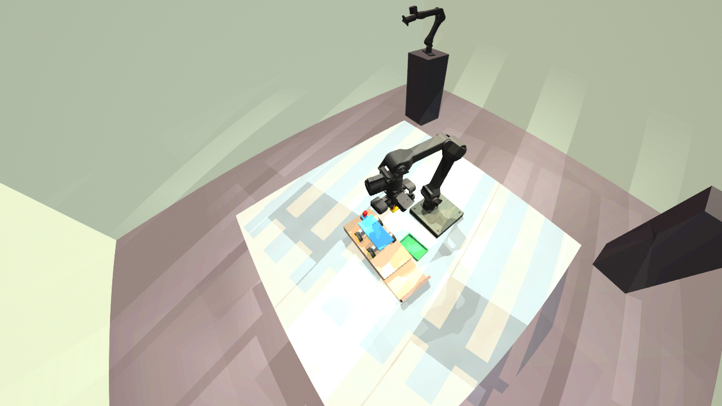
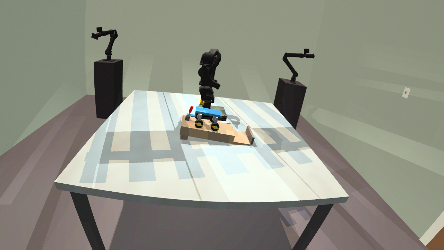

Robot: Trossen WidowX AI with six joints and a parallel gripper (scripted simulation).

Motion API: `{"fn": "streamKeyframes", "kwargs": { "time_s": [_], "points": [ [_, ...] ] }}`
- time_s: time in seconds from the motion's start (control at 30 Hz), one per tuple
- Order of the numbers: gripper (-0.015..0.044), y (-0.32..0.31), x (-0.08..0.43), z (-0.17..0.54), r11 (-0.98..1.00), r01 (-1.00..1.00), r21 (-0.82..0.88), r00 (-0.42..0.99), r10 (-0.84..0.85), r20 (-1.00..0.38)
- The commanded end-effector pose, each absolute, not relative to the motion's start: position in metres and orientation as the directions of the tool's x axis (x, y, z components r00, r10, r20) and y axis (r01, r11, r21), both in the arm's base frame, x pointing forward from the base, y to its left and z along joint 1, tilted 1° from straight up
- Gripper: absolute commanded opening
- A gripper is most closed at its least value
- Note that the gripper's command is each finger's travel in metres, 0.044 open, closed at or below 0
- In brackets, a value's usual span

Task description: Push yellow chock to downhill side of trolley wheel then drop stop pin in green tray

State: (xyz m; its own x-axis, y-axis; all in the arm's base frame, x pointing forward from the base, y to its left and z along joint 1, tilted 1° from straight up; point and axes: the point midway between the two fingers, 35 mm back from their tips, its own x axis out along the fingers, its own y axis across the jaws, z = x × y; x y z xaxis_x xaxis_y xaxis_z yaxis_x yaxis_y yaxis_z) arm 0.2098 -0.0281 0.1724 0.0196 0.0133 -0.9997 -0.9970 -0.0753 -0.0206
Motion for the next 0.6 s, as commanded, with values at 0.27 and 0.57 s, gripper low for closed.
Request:
{"fn": "streamKeyframes", "kwargs": {
  "time_s": [0.27, 0.57],
  "points": [
    [0.0, 0.012, 0.216, 0.169, -0.072, -0.997, -0.018, 0.017, 0.024, -1.0],
    [0.0, 0.042, 0.219, 0.167, -0.072, -0.997, -0.019, 0.017, 0.027, -0.999]
  ]
}}
